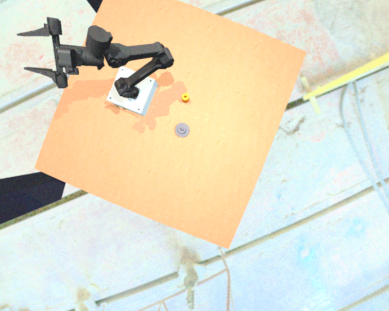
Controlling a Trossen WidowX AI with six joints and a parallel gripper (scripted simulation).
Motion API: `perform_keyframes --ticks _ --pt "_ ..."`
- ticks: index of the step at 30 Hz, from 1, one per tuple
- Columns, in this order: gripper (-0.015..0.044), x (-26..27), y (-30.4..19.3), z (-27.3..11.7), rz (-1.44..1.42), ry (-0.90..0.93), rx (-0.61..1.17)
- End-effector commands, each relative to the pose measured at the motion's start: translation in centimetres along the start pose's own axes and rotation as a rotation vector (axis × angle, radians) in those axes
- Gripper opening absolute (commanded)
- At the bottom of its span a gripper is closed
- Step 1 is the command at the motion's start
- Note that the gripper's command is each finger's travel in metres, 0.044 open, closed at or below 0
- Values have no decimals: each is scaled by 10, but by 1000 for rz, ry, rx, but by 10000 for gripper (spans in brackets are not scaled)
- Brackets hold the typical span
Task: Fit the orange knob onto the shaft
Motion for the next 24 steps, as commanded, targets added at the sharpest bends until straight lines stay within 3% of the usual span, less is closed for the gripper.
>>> perform_keyframes --ticks 1,5,14,24 --pt "426 0 0 0 0 0 0" --pt "440 17 1 7 46 80 -20" --pt "440 112 19 16 272 502 -82" --pt "440 233 77 -50 468 1128 -101"
Point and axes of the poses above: the point midway between the two fingers, 35 mm back from their tips, its own z axis out along the fingers, its own x axis across the jaws, y = z × x, the point moved 1 cm from there along -z, back along the fingers, and after that the axes turned 4 degrees about -z, right-handed, at the moved point
